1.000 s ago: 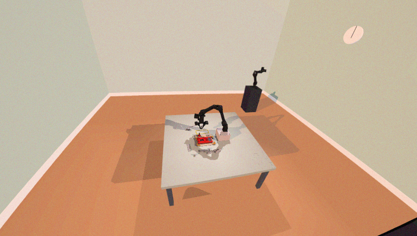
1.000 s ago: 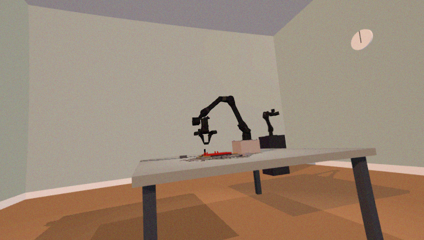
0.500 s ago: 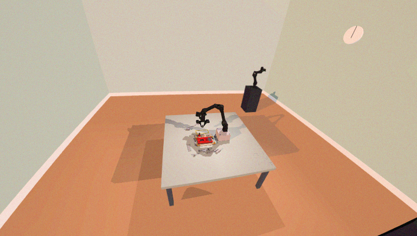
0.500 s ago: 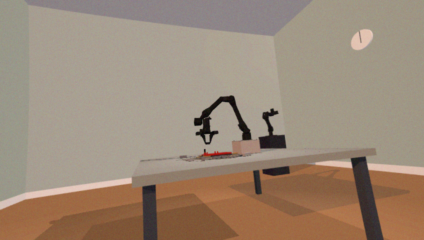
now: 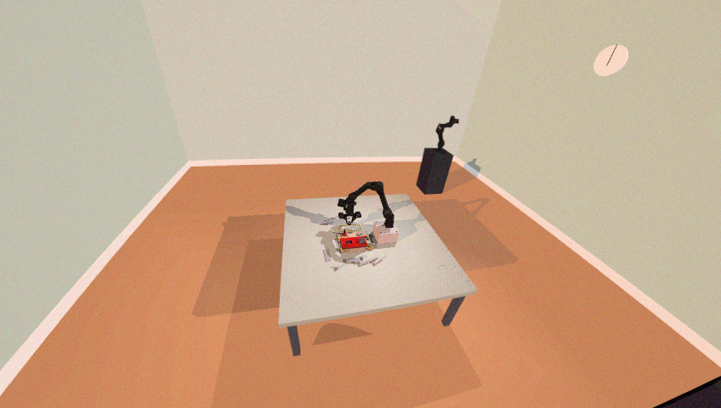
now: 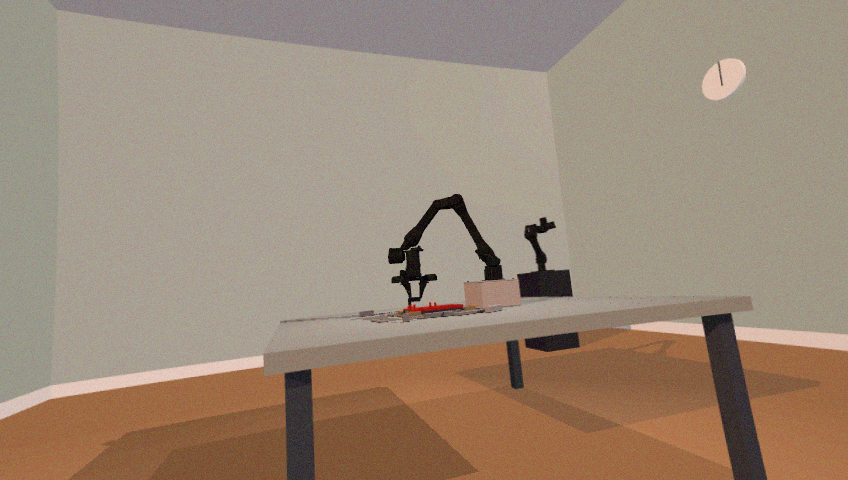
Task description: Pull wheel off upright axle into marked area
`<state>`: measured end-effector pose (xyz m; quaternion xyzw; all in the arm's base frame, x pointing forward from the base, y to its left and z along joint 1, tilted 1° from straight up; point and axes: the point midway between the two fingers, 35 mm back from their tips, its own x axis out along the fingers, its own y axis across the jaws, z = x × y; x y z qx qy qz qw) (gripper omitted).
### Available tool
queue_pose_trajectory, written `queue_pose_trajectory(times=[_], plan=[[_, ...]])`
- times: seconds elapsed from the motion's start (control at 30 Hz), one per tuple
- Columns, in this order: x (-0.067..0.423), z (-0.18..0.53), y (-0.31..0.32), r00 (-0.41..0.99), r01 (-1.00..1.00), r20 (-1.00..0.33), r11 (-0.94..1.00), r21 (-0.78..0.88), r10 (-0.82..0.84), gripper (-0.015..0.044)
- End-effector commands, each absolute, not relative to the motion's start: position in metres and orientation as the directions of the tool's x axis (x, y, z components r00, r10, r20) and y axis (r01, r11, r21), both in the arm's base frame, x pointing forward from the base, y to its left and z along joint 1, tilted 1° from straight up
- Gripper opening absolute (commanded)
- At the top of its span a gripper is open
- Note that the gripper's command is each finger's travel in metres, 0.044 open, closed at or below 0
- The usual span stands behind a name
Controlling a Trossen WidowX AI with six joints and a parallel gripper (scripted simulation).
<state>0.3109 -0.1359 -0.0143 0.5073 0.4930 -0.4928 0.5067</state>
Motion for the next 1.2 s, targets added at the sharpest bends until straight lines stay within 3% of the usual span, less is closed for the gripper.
queue_pose_trajectory(times=[0.0, 0.27, 0.63, 1.0, 1.17], plan=[[0.308, -0.041, -0.135, 0.016, 1.000, -1.000, 0.002, 0.016, 0.004, 0.0000], [0.306, -0.062, -0.133, 0.016, 1.000, -1.000, 0.002, 0.016, 0.004, 0.0000], [0.305, -0.056, -0.133, 0.011, 1.000, -1.000, 0.001, 0.011, 0.008, 0.0289], [0.305, 0.002, -0.133, 0.016, 1.000, -1.000, 0.002, 0.016, 0.004, 0.0300], [0.285, 0.012, -0.125, 0.016, 1.000, -1.000, 0.001, 0.016, 0.005, 0.0431]])
